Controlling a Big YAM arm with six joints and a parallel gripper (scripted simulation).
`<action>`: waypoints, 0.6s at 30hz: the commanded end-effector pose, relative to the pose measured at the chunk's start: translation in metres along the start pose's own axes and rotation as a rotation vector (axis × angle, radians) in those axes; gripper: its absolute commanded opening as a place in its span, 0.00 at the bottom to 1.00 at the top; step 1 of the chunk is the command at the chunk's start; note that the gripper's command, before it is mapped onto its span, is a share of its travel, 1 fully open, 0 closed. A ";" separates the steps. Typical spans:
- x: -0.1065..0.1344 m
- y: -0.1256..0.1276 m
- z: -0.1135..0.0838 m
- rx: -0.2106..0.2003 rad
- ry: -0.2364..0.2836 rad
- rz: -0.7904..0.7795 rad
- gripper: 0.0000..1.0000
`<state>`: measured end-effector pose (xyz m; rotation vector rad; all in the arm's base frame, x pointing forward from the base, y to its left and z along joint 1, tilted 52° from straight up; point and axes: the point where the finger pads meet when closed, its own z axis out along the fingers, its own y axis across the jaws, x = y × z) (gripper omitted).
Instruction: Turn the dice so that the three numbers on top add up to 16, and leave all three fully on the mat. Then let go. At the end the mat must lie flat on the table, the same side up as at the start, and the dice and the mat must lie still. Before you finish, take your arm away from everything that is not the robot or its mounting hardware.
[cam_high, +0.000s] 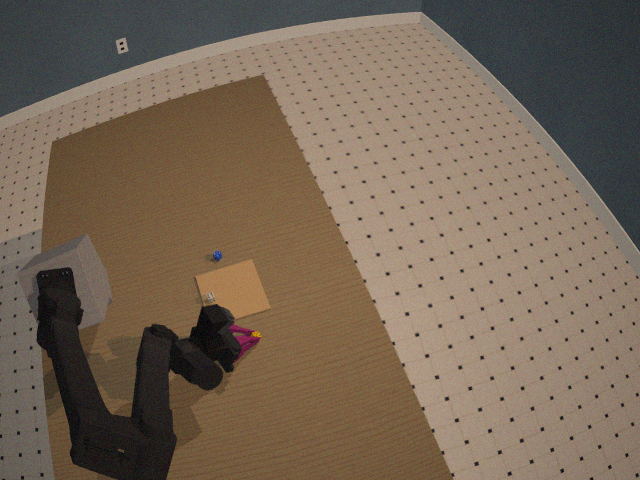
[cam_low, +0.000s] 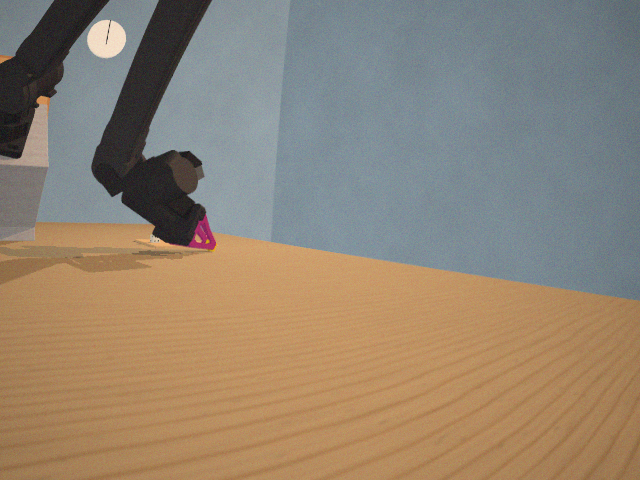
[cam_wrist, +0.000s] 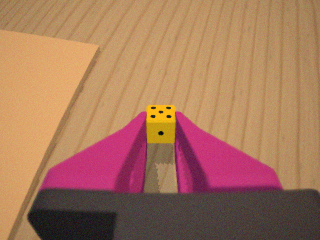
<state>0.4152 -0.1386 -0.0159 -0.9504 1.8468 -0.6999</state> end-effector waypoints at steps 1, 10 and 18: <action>0.003 0.005 0.000 -0.007 0.001 -0.005 0.11; 0.003 0.005 0.000 -0.007 0.001 -0.005 0.11; 0.003 0.005 0.000 -0.007 0.001 -0.005 0.18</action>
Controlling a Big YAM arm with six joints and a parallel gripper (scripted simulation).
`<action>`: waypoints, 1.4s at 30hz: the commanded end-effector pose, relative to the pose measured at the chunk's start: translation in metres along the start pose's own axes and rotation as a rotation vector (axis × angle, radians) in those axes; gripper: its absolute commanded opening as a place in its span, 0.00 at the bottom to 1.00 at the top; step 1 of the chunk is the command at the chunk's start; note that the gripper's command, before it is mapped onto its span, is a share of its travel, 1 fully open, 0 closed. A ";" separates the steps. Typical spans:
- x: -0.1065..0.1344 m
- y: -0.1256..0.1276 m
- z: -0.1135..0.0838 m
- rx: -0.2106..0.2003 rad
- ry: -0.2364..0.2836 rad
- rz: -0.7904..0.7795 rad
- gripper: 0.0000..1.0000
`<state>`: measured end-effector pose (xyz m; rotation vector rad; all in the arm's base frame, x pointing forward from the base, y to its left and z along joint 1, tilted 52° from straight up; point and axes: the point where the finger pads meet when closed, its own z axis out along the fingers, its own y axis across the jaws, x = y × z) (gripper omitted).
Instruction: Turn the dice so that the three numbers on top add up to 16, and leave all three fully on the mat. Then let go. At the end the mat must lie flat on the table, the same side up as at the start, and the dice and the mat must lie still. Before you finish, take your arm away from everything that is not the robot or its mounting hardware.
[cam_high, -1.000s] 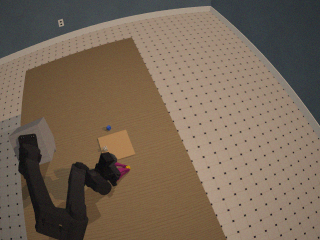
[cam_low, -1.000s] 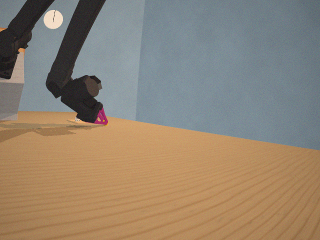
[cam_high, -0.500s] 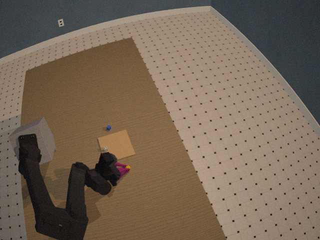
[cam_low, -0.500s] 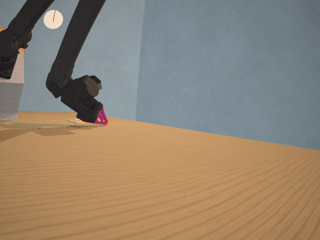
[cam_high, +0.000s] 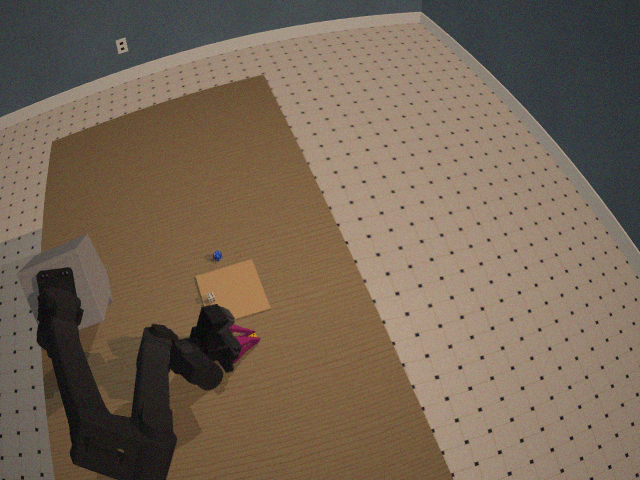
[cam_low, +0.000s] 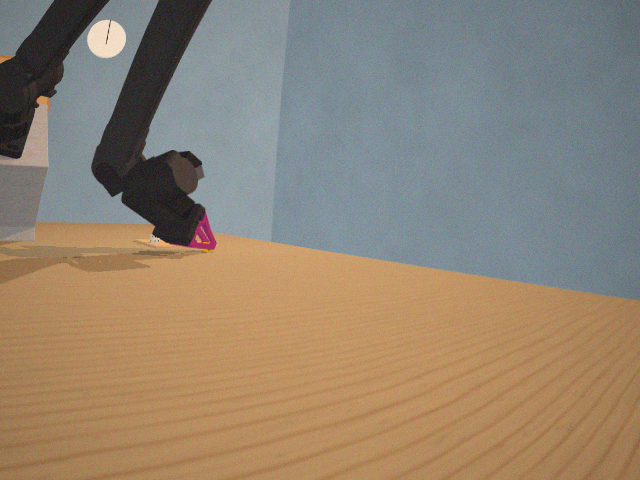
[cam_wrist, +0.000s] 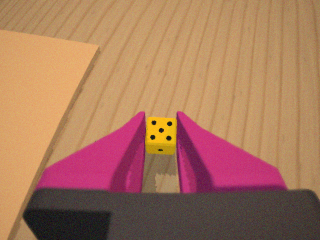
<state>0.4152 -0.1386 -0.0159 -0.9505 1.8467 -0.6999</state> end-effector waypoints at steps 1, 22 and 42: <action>0.003 0.005 0.000 -0.007 0.001 -0.005 0.22; 0.003 0.005 0.000 -0.007 0.001 -0.005 0.30; 0.003 0.005 0.000 -0.007 0.001 -0.005 0.30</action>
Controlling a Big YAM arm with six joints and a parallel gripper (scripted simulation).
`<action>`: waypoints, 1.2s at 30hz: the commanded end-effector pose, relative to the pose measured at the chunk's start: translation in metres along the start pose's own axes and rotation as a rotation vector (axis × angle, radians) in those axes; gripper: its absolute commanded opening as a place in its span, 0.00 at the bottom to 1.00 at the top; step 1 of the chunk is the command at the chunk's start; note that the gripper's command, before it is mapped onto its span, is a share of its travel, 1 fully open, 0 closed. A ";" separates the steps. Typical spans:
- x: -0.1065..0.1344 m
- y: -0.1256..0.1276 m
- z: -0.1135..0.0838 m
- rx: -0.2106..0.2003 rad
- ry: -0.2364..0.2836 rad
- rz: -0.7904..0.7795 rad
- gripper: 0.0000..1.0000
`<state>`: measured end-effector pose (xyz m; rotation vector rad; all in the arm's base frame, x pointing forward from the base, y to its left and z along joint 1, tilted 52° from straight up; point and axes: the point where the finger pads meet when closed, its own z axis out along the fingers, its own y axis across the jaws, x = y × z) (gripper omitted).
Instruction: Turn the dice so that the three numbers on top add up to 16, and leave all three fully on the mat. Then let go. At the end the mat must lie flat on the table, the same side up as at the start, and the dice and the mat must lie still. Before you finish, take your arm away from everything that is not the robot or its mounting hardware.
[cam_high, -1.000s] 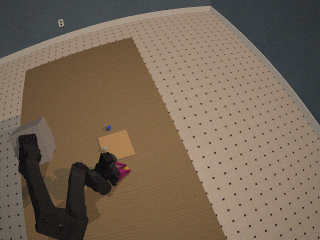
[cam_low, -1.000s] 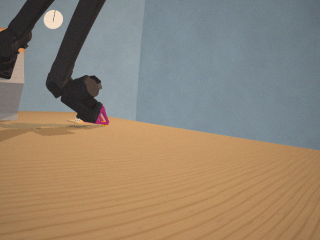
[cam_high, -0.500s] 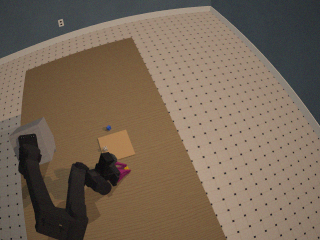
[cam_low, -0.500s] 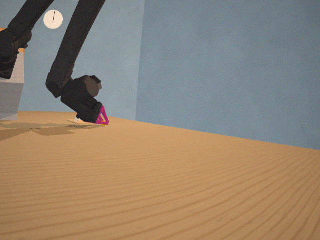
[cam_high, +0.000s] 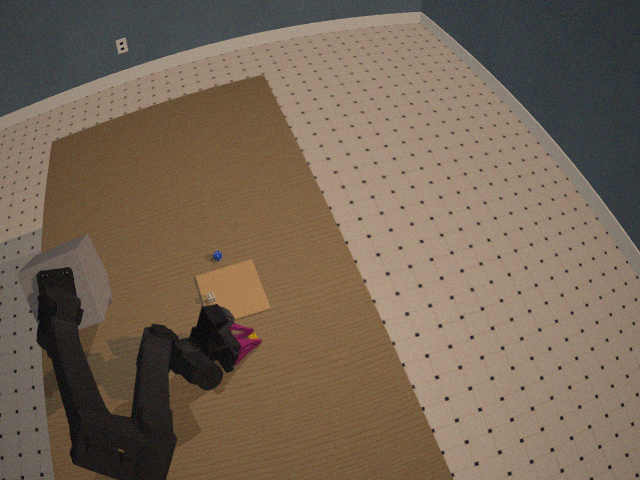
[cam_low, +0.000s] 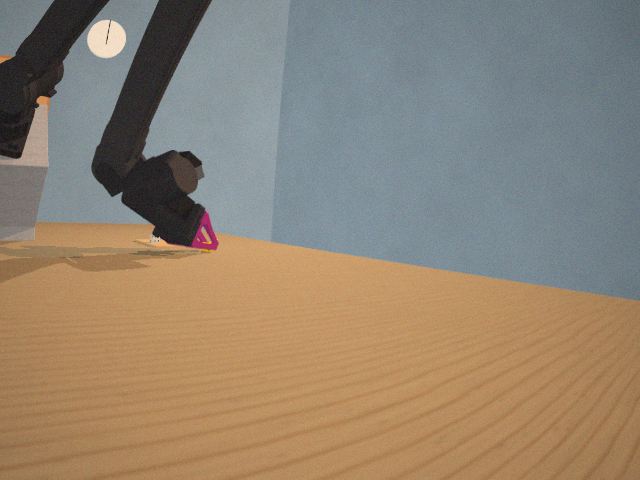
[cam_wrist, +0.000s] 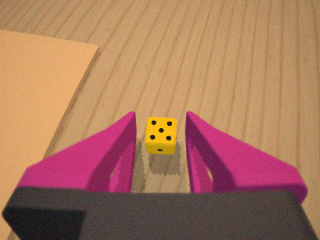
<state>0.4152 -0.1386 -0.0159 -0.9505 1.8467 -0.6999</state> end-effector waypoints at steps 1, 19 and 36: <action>0.003 0.005 0.000 -0.007 0.001 -0.005 0.30; 0.003 0.008 -0.029 -0.019 0.010 0.001 0.30; -0.003 0.002 -0.051 -0.006 -0.007 -0.012 0.30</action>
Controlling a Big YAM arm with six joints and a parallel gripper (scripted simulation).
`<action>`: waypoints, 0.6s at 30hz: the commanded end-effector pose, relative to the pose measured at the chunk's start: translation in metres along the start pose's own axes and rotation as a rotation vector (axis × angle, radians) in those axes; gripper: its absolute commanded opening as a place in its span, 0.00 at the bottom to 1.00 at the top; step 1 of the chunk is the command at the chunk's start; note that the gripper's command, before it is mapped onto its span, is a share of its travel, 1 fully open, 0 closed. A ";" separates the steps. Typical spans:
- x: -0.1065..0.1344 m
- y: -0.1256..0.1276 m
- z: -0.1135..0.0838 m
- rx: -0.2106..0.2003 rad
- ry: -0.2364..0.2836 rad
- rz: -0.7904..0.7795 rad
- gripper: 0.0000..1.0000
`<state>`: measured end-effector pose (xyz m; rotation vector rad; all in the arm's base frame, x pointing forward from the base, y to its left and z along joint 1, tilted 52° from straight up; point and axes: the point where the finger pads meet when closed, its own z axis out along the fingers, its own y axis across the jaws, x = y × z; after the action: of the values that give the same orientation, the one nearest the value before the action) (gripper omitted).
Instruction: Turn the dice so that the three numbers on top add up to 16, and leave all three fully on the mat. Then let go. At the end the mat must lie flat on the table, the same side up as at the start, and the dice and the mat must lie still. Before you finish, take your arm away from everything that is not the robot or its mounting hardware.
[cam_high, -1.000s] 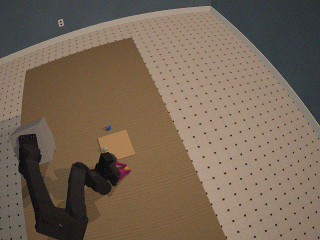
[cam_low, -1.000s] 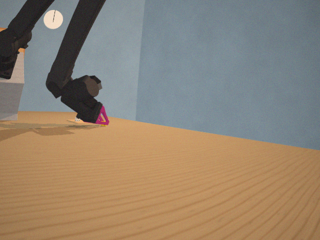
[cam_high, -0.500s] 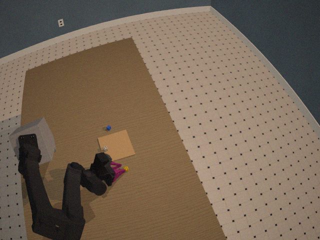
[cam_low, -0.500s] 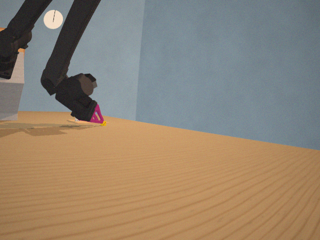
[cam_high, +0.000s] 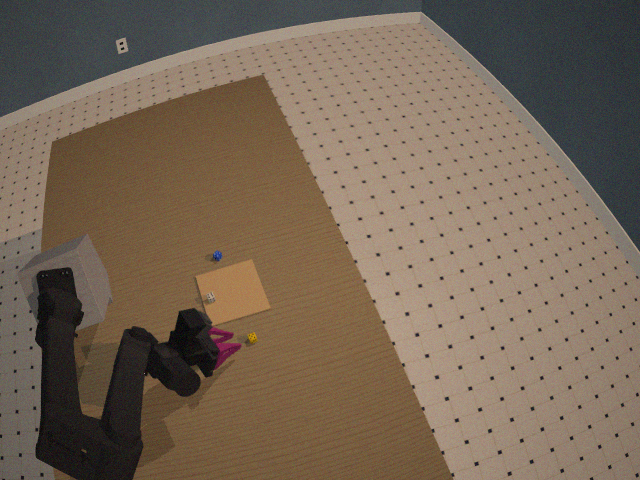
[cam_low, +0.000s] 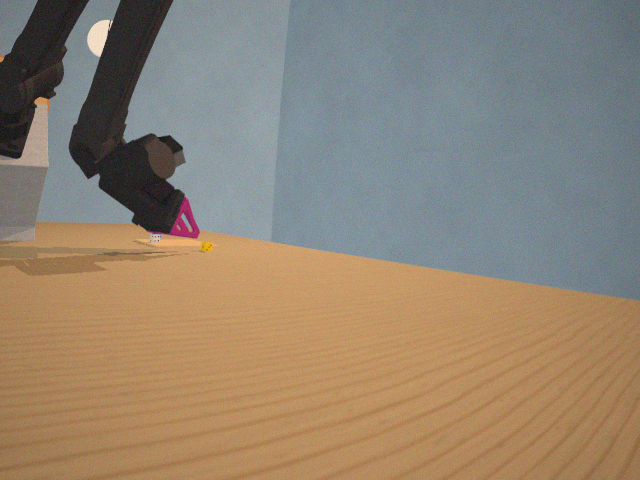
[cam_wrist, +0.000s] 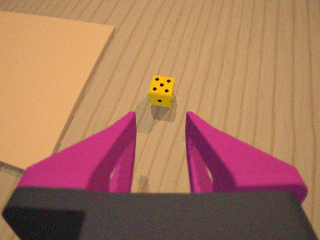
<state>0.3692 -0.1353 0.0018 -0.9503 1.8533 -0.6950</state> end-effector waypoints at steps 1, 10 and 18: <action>-0.006 0.001 -0.003 -0.004 -0.012 -0.014 0.30; -0.024 0.010 -0.016 -0.024 -0.011 0.006 0.30; -0.052 0.008 -0.029 -0.017 -0.013 0.003 0.30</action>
<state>0.3619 -0.0975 0.0301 -0.9688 1.8464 -0.7033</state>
